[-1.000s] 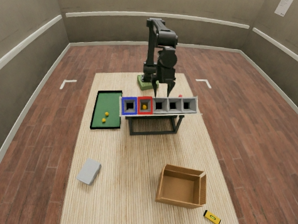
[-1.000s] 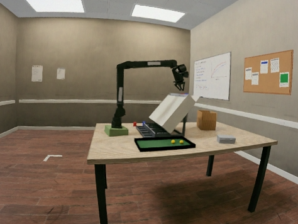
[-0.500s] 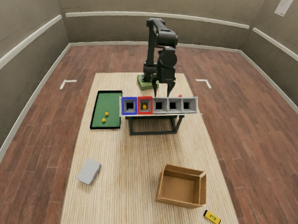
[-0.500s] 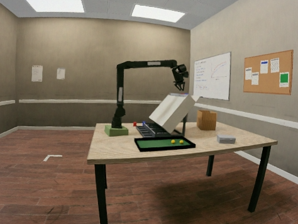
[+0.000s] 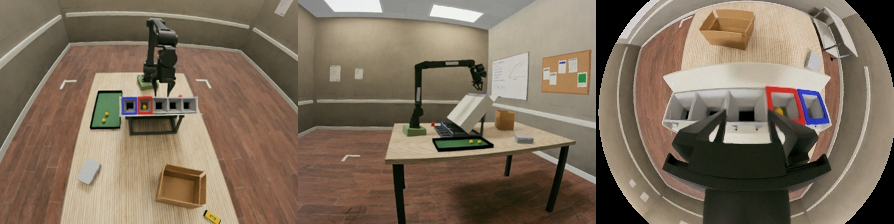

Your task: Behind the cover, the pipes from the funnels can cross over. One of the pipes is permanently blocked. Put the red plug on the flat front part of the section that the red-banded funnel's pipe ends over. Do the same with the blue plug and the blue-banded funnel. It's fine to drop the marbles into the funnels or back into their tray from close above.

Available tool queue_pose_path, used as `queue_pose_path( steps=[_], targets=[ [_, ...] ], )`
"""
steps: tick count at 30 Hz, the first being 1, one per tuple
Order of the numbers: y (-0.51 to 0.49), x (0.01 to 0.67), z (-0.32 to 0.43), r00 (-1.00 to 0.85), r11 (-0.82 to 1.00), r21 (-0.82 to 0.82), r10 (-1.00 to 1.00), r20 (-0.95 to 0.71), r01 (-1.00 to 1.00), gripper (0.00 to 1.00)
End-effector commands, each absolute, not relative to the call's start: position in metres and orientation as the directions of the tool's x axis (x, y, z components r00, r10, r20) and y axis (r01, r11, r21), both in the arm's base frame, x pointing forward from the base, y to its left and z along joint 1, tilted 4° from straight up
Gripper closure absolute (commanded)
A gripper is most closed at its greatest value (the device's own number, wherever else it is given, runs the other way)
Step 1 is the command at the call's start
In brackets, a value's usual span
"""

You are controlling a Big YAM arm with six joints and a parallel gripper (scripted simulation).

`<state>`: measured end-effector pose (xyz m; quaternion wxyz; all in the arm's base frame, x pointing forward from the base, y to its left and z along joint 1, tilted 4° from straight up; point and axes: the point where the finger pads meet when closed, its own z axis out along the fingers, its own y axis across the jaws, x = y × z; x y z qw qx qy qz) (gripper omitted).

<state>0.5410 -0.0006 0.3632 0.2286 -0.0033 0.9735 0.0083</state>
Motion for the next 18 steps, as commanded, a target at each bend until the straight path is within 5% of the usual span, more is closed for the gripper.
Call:
queue_pose_path(
  steps=[1,12,18],
  targets=[
    [0.000,0.546,0.402,-0.865,1.000,0.017,-0.001,-0.501,-0.011,0.41],
    [0.000,0.547,0.411,-0.865,1.000,0.017,-0.001,-0.501,-0.011,0.41],
    [0.000,0.485,0.399,-0.866,1.000,0.017,-0.002,-0.500,-0.011,0.41]
  ],
)
